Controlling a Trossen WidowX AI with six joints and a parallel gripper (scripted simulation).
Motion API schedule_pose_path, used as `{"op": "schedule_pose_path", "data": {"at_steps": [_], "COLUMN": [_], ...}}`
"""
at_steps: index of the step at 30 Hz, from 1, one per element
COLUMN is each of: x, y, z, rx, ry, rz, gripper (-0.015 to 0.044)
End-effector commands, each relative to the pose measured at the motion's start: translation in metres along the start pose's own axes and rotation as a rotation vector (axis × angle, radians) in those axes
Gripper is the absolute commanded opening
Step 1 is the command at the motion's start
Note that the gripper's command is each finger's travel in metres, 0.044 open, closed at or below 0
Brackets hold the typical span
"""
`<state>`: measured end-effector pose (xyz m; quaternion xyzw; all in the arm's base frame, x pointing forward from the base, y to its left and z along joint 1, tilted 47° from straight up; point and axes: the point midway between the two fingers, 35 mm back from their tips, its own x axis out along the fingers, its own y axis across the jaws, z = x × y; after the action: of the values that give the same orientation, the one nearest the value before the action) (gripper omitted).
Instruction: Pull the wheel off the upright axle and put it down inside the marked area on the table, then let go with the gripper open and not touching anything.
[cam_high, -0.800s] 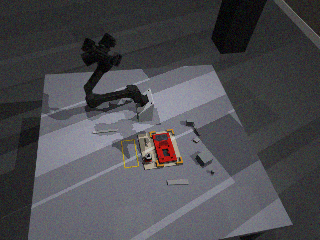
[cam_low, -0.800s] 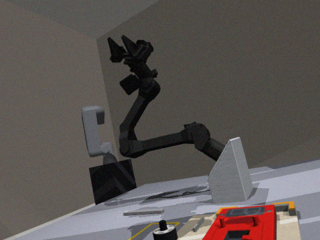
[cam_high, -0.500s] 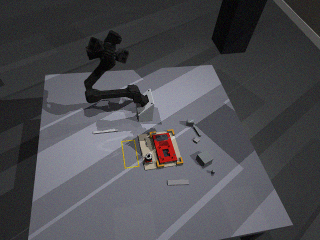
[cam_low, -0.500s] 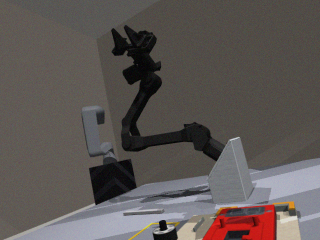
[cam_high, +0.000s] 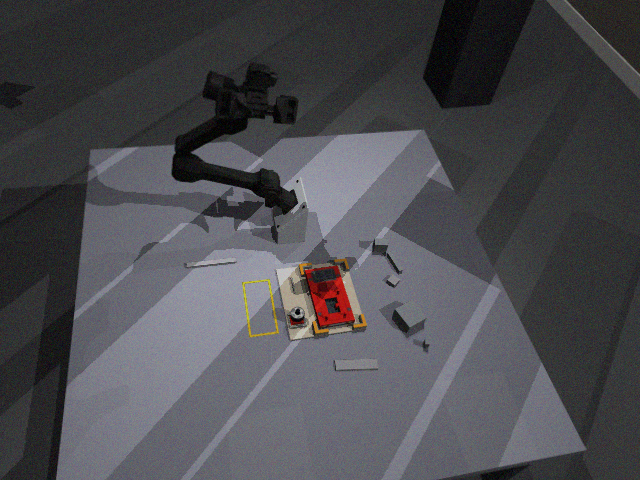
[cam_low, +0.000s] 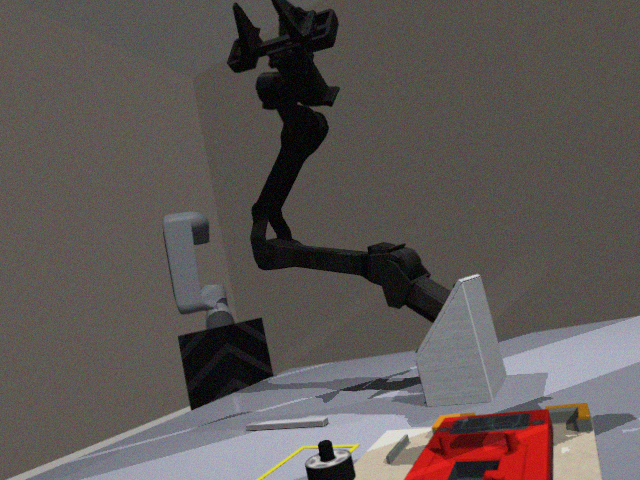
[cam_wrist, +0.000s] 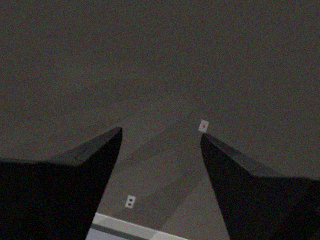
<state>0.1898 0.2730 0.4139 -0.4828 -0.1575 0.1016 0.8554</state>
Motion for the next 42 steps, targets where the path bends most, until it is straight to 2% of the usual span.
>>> {"op": "schedule_pose_path", "data": {"at_steps": [1,13,23,32,42], "x": [0.026,0.090,0.109,0.095,0.046], "y": [0.024,0.090,0.129,0.150,0.157], "z": [-0.015,-0.110,-0.220,-0.322,-0.421], "rx": [0.104,0.446,0.744,1.013,1.218], "ry": [0.085,0.461,0.846,1.199,1.508], "rz": [0.041,0.075,-0.062,-0.368,-0.938], "gripper": [0.0300,0.0300,0.0300,0.0300,0.0300]}}
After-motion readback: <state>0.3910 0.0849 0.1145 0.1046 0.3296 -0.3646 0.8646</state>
